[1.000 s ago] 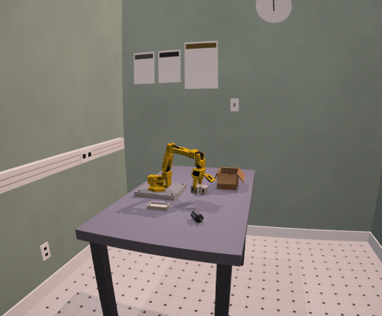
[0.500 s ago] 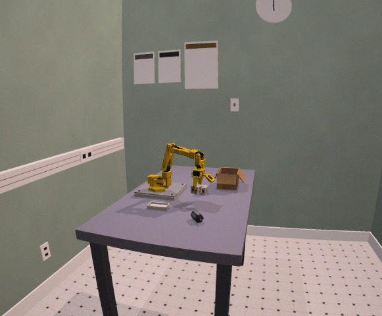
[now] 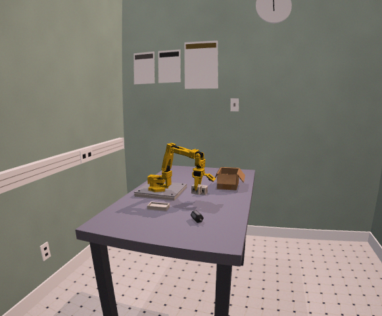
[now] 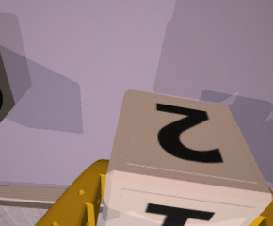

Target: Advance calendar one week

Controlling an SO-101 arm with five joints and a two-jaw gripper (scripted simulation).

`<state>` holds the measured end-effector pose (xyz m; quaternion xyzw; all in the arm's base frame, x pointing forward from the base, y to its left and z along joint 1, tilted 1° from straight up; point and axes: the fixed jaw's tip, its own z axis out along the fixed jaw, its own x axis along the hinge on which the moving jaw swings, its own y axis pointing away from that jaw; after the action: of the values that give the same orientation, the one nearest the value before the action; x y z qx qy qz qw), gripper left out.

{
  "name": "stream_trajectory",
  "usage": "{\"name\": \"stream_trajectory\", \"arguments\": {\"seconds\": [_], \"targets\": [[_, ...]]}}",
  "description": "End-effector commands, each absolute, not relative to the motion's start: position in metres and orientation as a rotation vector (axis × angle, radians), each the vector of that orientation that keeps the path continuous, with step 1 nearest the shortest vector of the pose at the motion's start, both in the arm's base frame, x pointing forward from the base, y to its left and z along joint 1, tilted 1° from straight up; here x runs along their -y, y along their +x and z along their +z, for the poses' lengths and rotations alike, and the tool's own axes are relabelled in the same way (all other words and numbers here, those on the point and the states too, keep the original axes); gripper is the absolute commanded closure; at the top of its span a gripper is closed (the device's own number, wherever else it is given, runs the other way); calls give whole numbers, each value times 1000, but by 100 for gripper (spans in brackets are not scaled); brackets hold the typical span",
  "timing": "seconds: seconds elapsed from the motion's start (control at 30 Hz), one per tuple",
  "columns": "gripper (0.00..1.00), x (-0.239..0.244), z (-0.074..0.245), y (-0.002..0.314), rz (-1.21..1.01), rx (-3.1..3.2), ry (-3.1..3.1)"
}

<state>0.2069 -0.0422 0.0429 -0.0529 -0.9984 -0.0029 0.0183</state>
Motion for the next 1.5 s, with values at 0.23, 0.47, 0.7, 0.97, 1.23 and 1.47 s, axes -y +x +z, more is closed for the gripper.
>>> {"name": "stream_trajectory", "arguments": {"seconds": [0.23, 0.47, 0.7, 0.97, 1.23, 1.47], "targets": [[100, 48, 47, 205, -6, 3125, 183], [100, 51, 46, 202, -7, 3105, 401], [100, 56, 45, 199, -10, 3042, 742], [100, 62, 44, 194, -12, 2908, 1163], [100, 68, 44, 191, -14, 2762, 1479], [100, 74, 43, 187, -16, 2547, 1828]]}}
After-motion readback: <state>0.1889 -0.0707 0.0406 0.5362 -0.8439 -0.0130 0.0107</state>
